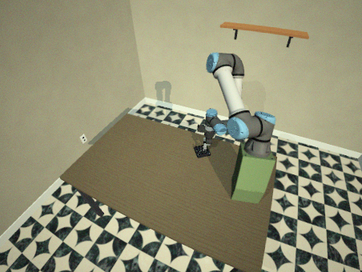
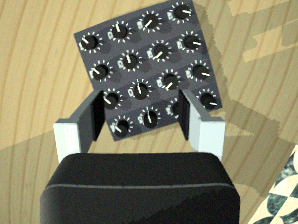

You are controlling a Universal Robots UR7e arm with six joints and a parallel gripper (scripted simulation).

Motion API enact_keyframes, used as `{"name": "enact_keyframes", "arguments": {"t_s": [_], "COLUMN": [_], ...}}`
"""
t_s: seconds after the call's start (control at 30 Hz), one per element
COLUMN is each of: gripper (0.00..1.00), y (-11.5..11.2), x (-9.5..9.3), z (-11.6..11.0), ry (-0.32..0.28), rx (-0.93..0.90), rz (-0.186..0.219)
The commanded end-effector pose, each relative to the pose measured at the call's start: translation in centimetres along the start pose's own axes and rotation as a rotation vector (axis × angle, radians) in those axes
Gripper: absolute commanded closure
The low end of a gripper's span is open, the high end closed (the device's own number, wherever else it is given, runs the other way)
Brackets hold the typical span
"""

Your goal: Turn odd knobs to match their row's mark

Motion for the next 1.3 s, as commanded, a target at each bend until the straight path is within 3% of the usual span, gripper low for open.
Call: {"name": "enact_keyframes", "arguments": {"t_s": [0.0, 0.87, 1.27], "gripper": [0.0, 0.0, 0.0], "y": [-0.2, -0.2, -0.1], "x": [1.0, 8.8, 10.5], "z": [0.0, 0.0, 0.0], "ry": [-0.001, -0.001, 0.0], "rx": [0.002, 0.002, 0.002], "rz": [0.002, 0.001, 0.001]}}
Point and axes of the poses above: the point where the finger pads meet when closed, its own x axis back along the fingers, its own y axis across the jaws, z = x × y, the point moved 10 cm from there along x, back along the fingers, and after that the axes turned 3 degrees about -x, right-handed, at the moved point
